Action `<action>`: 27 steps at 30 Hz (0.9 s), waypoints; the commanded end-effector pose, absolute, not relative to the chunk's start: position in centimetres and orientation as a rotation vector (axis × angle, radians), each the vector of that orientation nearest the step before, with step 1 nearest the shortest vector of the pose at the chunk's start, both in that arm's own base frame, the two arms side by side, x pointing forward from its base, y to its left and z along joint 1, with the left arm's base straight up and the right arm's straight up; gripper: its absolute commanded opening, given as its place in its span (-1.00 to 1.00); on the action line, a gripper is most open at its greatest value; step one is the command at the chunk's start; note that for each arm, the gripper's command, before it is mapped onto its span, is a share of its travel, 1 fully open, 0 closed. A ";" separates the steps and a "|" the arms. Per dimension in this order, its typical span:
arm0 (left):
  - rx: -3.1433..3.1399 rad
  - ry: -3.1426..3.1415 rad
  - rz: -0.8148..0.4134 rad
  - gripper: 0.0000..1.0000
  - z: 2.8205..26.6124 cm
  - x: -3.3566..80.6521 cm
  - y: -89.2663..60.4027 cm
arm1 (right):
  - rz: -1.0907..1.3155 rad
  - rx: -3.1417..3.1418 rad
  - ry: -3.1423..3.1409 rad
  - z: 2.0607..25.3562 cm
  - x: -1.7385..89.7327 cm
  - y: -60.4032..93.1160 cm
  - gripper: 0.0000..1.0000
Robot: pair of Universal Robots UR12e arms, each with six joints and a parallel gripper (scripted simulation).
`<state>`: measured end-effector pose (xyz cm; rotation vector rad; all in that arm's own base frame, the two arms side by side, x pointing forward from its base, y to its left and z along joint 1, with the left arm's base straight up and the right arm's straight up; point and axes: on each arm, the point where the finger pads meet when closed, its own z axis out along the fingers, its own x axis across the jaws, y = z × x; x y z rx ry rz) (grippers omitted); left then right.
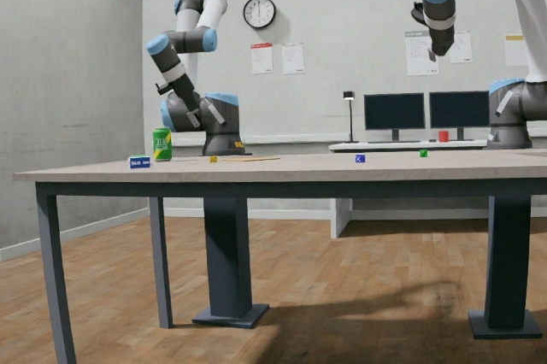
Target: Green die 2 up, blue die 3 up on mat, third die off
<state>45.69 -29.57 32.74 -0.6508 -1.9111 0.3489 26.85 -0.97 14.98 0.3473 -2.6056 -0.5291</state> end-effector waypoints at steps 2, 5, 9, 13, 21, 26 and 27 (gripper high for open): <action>-0.652 -1.912 0.349 1.00 32.8 45.7 -29.6 | -0.529 0.347 -2.607 15.0 26.9 -1.0 1.00; -0.654 -1.913 0.349 1.00 32.8 45.8 -29.6 | -0.528 0.339 -2.609 15.0 27.0 -1.1 1.00; -0.662 -1.914 0.350 1.00 32.7 45.9 -29.8 | -0.524 0.309 -2.616 15.1 27.2 -1.4 1.00; -0.679 -1.916 0.350 1.00 32.6 46.1 -30.1 | -0.516 0.247 -2.629 15.1 27.6 -2.1 1.00; -0.725 -1.922 0.349 1.00 32.2 46.8 -31.1 | -0.494 0.081 -2.658 15.2 28.5 -4.0 1.00; -0.786 -1.929 0.349 1.00 31.6 47.8 -32.4 | -0.467 -0.133 -2.679 15.4 29.5 -6.6 1.00; -0.801 -1.930 0.349 1.00 31.5 48.0 -32.7 | -0.461 -0.184 -2.682 15.5 29.7 -7.2 1.00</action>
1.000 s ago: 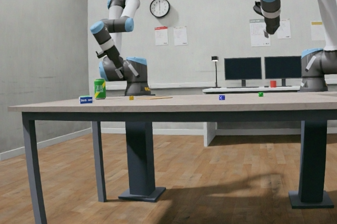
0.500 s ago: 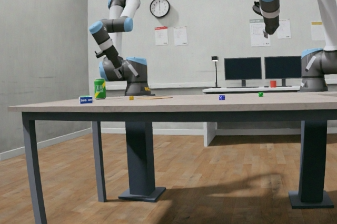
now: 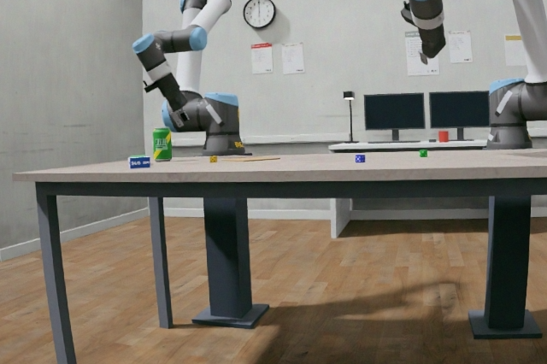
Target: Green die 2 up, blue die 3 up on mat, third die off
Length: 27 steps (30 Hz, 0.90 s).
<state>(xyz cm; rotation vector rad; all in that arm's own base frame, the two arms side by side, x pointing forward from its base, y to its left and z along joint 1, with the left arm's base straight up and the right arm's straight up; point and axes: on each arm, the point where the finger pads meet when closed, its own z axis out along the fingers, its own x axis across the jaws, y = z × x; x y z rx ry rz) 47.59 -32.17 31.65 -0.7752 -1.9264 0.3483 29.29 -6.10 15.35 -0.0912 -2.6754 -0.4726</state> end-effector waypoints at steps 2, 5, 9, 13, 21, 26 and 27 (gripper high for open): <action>-0.833 -1.933 0.348 1.00 31.2 48.5 -33.4 | -0.447 -0.295 -2.684 15.6 30.2 -8.6 1.00; -0.868 -1.935 0.347 1.00 30.9 49.0 -34.2 | -0.432 -0.417 -2.681 15.6 30.5 -10.2 1.00; -0.928 -1.938 0.346 1.00 30.4 49.8 -35.6 | -0.407 -0.618 -2.664 15.8 31.0 -12.9 1.00; -1.020 -1.940 0.342 1.00 29.6 51.1 -37.7 | -0.371 -0.915 -2.611 16.0 31.3 -17.0 1.00; -1.241 -1.931 0.331 1.00 27.6 53.9 -43.2 | -0.291 -1.564 -2.370 16.5 30.2 -26.6 1.00; -1.334 -1.922 0.324 1.00 26.8 55.0 -45.6 | -0.261 -1.806 -2.229 16.7 29.0 -30.5 1.00; -1.367 -1.918 0.321 1.00 26.5 55.4 -46.5 | -0.250 -1.884 -2.175 16.7 28.5 -31.9 1.00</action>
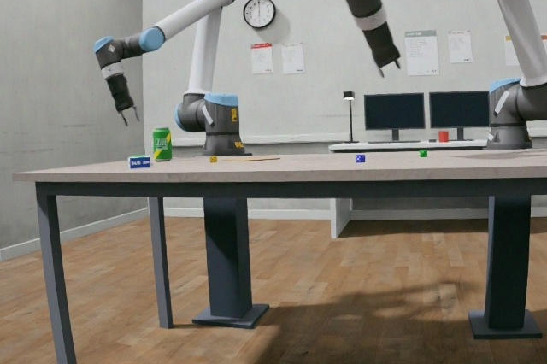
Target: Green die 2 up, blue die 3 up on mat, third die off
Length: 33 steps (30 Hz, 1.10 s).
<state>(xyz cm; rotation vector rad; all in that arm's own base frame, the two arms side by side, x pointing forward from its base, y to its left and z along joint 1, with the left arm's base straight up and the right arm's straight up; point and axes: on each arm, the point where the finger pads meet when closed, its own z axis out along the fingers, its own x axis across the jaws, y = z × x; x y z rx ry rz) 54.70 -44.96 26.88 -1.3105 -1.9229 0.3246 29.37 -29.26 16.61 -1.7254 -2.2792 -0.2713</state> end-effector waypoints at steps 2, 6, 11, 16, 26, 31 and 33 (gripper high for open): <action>-1.432 -1.909 0.316 1.00 25.9 56.1 -48.2 | -0.230 -2.037 -2.061 16.8 27.4 -34.5 1.00; -1.566 -1.885 0.303 1.00 24.8 57.5 -52.0 | -0.190 -2.318 -1.803 17.0 24.6 -39.6 1.00; -1.705 -1.853 0.286 1.00 23.6 58.7 -56.1 | -0.144 -2.611 -1.444 17.2 20.3 -45.4 1.00; -1.777 -1.833 0.277 1.00 23.1 59.3 -58.3 | -0.119 -2.751 -1.222 17.3 17.4 -48.4 1.00; -2.050 -1.740 0.233 1.00 20.9 61.0 -67.1 | -0.051 -3.035 -0.545 17.6 7.7 -55.9 1.00; -2.118 -1.712 0.221 1.00 20.4 61.3 -69.4 | -0.037 -3.076 -0.383 17.6 5.2 -57.3 1.00; -2.182 -1.684 0.208 1.00 20.0 61.5 -71.7 | -0.028 -3.095 -0.290 17.6 3.7 -58.0 1.00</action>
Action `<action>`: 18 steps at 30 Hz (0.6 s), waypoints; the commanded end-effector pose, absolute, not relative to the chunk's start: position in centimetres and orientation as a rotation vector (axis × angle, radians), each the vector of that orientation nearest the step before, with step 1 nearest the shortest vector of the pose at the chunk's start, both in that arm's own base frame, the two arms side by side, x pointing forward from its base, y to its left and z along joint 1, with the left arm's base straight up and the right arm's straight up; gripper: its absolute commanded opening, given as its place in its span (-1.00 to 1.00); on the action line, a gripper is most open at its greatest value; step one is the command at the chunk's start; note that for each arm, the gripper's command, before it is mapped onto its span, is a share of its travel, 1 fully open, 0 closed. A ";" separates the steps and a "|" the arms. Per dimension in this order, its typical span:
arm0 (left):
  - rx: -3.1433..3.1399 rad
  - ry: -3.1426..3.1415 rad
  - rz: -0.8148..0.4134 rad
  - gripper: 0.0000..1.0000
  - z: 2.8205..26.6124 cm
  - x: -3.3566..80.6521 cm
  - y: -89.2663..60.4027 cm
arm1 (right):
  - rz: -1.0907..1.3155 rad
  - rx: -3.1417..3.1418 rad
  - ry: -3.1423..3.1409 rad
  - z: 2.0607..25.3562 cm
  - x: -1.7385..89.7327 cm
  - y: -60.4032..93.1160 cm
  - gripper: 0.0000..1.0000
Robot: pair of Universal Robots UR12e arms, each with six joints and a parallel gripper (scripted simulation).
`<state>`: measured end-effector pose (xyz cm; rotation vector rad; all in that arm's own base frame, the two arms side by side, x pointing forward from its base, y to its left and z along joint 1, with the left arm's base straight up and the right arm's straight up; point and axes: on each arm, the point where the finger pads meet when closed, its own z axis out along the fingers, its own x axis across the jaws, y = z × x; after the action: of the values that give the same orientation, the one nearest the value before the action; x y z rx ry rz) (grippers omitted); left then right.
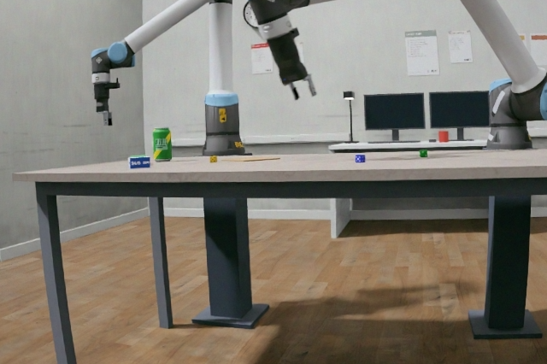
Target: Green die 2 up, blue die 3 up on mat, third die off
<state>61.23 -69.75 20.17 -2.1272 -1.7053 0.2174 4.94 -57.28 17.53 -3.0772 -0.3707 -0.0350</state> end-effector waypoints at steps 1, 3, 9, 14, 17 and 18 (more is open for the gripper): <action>-2.212 -1.669 0.202 1.00 19.8 61.6 -72.7 | -0.025 -3.103 -0.248 17.6 3.0 -58.3 1.00; -2.244 -1.654 0.195 1.00 19.5 61.6 -73.8 | -0.018 -3.116 -0.173 17.6 1.8 -58.9 1.00; -2.388 -1.579 0.161 1.00 18.6 61.8 -79.1 | -0.006 -3.135 -0.021 17.7 -0.6 -60.0 1.00; -2.467 -1.534 0.140 1.00 18.1 61.7 -82.1 | -0.002 -3.139 0.019 17.7 -1.3 -60.2 1.00; -2.539 -1.490 0.120 1.00 17.7 61.5 -84.9 | -0.001 -3.141 0.038 17.7 -1.6 -60.3 1.00; -2.562 -1.475 0.114 1.00 17.6 61.5 -85.8 | 0.000 -3.141 0.042 17.7 -1.7 -60.4 1.00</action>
<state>61.50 -84.14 17.60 -2.5199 -1.4991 0.1245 -1.57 -60.24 17.62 -3.1387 0.0339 -0.0004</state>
